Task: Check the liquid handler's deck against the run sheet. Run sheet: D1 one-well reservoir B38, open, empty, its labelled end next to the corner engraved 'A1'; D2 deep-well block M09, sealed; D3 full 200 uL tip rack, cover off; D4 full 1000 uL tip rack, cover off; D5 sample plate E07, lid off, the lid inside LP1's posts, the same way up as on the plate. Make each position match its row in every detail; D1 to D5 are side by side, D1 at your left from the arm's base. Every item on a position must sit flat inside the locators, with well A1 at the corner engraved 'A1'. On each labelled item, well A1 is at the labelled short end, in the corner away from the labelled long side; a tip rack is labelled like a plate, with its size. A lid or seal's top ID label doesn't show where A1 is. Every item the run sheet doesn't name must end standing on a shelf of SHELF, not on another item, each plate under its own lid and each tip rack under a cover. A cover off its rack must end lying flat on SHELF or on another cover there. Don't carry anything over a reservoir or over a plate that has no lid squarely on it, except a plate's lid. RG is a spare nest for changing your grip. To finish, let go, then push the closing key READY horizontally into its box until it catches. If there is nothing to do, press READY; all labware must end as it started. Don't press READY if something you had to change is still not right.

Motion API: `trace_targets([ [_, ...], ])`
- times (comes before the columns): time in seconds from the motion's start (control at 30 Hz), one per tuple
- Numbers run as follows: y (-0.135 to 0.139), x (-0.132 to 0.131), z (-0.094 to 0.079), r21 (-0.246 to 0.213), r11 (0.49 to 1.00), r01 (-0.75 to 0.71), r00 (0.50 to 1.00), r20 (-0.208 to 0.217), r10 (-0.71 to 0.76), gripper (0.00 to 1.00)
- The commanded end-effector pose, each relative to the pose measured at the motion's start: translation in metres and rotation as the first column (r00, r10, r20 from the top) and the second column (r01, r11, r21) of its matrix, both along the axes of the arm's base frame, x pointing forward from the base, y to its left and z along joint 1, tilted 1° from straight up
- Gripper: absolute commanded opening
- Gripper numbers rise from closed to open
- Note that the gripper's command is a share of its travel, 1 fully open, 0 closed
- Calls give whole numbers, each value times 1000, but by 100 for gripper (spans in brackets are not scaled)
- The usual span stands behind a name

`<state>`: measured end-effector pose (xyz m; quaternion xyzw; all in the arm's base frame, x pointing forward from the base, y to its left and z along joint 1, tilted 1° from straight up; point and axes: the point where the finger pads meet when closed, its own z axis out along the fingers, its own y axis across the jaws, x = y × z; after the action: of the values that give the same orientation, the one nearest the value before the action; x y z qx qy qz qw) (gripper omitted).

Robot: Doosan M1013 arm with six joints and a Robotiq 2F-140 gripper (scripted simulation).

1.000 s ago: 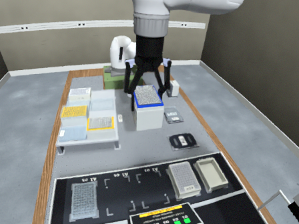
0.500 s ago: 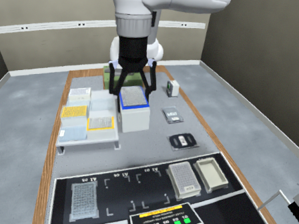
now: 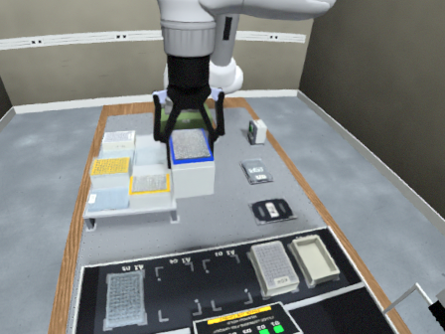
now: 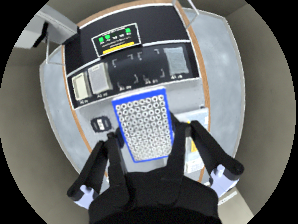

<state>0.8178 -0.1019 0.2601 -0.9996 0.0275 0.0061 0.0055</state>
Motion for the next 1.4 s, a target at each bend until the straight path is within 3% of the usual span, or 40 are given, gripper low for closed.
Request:
trace_targets([
  [0.0, -3, 4, 2, -1, 1000, 1, 1000, 9, -1, 10],
  [0.97, -3, 4, 2, -1, 1000, 1, 1000, 9, -1, 10],
  [1.37, -64, -1, 1, -1, 1000, -1, 1000, 1, 1, 10],
])
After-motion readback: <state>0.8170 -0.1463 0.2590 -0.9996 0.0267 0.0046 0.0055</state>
